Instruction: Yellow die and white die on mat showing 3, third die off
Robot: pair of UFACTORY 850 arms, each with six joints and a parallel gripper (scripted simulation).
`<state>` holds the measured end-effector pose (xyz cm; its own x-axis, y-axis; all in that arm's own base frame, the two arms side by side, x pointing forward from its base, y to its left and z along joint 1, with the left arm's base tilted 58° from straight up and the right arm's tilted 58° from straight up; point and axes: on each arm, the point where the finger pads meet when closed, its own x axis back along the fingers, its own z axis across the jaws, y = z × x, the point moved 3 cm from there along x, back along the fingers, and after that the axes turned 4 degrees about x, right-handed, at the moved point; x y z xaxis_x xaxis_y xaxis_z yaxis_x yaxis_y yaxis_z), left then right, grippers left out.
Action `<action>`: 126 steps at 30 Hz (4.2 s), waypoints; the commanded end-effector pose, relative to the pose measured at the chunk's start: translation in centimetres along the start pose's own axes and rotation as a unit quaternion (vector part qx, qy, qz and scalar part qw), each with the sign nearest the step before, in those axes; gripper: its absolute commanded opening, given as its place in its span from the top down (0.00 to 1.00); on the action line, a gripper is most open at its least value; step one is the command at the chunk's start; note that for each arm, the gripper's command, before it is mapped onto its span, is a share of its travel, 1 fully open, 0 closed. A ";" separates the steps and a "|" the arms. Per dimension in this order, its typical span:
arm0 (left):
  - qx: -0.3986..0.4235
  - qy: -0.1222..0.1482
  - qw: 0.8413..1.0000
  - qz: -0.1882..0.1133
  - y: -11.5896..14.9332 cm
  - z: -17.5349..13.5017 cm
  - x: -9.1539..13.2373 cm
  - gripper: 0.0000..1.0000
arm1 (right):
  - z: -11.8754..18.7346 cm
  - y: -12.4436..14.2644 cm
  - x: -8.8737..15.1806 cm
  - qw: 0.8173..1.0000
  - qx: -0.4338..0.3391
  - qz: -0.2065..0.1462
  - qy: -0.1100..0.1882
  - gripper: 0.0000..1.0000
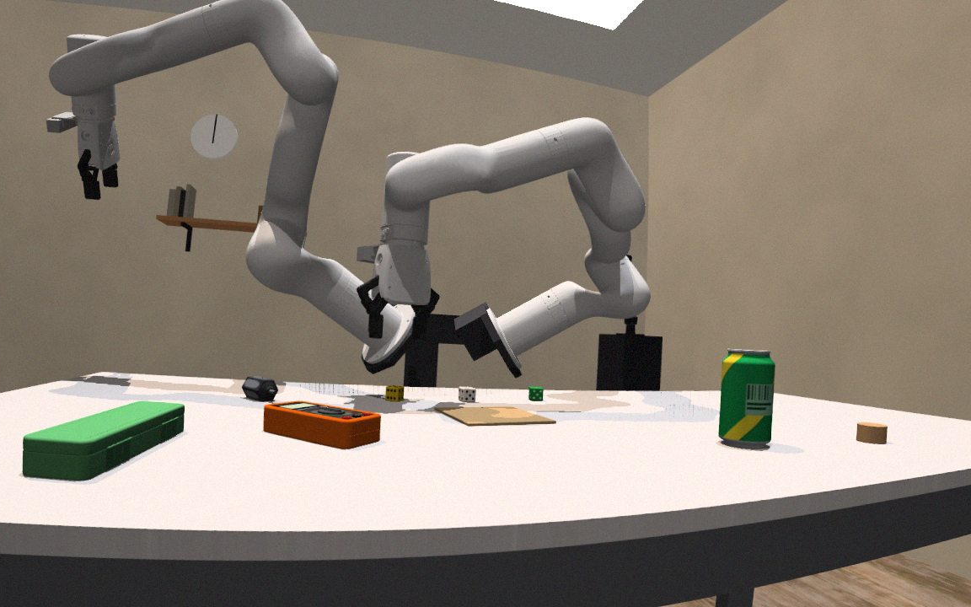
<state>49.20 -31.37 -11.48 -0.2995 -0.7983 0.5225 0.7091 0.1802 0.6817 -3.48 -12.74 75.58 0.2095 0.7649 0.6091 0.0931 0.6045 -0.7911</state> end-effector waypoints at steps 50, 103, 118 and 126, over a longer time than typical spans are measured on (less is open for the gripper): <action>0.242 -0.005 0.970 -0.002 0.0 0.0 -1.6 0.57 | 0.0 0.0 0.1 1.000 0.000 0.001 0.000 0.00; 0.244 -0.005 0.970 -0.002 0.0 0.0 -6.6 0.57 | 0.0 0.0 0.1 1.000 0.000 0.001 0.000 0.00; 0.244 -0.005 0.970 -0.002 0.0 0.0 -6.6 0.57 | 0.0 0.0 0.1 1.000 0.000 0.001 0.000 0.00; 0.244 -0.005 0.970 -0.002 0.0 0.0 -6.6 0.57 | 0.0 0.0 0.1 1.000 0.000 0.001 0.000 0.00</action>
<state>51.17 -25.96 -15.00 -0.3090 -0.7948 0.5224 0.3231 0.4289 0.8436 -3.48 -12.74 75.58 0.2095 0.7649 0.6091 0.0931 0.6045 -0.7911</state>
